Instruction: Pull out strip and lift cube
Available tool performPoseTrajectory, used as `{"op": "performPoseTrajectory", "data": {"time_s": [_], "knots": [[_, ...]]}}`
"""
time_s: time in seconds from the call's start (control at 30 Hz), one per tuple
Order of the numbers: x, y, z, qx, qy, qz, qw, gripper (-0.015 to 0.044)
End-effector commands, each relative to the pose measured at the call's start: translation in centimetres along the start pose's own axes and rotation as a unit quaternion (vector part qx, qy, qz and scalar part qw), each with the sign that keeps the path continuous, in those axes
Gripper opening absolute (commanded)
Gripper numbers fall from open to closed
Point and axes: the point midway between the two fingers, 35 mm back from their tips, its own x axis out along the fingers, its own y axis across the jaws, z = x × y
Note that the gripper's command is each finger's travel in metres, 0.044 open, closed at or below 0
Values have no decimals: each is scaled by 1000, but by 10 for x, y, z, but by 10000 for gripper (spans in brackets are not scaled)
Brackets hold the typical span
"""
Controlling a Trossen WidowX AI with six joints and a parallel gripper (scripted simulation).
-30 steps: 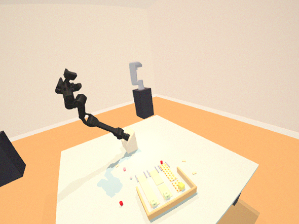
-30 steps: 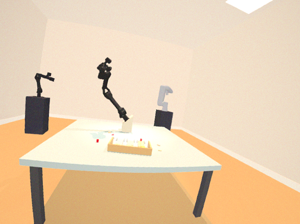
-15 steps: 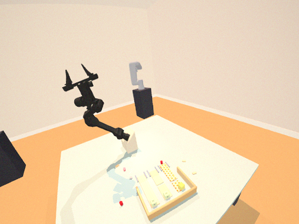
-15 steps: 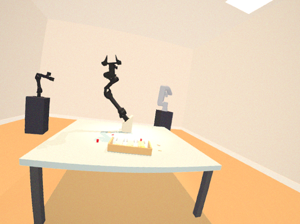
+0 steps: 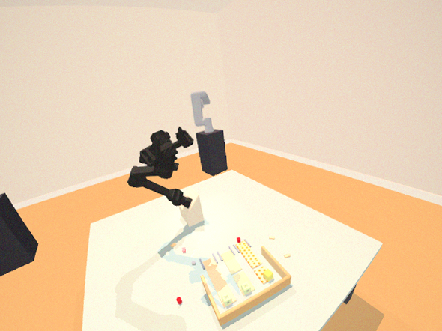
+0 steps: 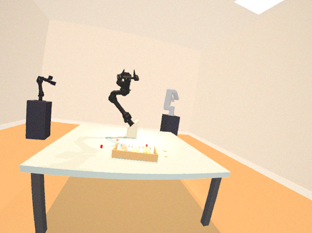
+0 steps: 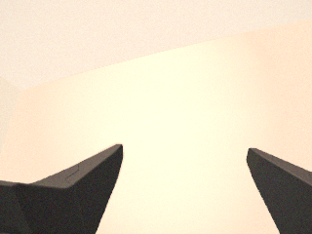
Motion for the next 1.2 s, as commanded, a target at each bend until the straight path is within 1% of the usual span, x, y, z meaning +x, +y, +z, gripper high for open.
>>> {"op": "performPoseTrajectory", "data": {"time_s": [0.0, 0.2, 0.4, 0.57, 0.73, 0.8, 1.17], "knots": [[-26, 23, -65, 26, 123, 3, 992, 400], [-86, 52, -147, 39, 291, -3, 956, 400], [-168, 70, -211, 21, 444, -22, 895, 400], [-246, 74, -247, -20, 553, -44, 832, 400], [-324, 68, -264, -78, 637, -67, 764, 400], [-334, 67, -265, -87, 647, -70, 755, 400], [-334, 67, -265, -87, 647, -70, 755, 400]]}}
